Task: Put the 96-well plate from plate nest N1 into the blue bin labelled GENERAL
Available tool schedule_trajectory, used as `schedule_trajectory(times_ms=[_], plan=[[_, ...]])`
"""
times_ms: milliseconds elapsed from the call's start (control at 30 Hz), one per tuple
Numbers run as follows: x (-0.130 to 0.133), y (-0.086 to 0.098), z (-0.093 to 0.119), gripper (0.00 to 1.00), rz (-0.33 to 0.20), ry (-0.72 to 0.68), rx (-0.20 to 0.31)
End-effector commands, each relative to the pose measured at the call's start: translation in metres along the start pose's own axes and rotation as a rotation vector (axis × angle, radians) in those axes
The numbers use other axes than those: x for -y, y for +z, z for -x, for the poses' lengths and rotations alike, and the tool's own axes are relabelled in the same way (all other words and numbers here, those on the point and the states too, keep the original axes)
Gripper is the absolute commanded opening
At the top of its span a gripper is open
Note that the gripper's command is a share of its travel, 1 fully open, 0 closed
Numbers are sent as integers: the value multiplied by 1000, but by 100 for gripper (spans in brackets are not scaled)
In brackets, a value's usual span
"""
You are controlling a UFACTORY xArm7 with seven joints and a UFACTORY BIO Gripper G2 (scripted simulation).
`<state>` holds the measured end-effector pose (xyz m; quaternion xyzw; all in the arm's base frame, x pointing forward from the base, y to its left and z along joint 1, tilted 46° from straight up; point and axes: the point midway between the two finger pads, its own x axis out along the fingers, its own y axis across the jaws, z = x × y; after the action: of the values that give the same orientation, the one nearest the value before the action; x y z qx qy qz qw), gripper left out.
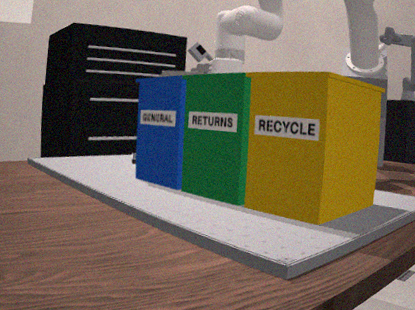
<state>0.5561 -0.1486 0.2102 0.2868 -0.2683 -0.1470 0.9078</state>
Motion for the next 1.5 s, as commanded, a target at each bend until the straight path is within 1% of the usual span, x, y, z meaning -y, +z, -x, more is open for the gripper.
schedule_trajectory(times_ms=[0, 200, 267, 767, 833, 1333, 1467], plan=[[1, -7, -1, 37, 1, 0, 4], [1, -17, -1, 37, 1, 0, 4], [1, -17, -1, 37, 1, 0, 4], [1, -42, -1, 37, 1, 0, 4], [1, -42, -1, 37, 1, 0, 4], [0, -67, -1, 37, 1, 0, 4], [0, -70, -1, 37, 1, 0, 4]])
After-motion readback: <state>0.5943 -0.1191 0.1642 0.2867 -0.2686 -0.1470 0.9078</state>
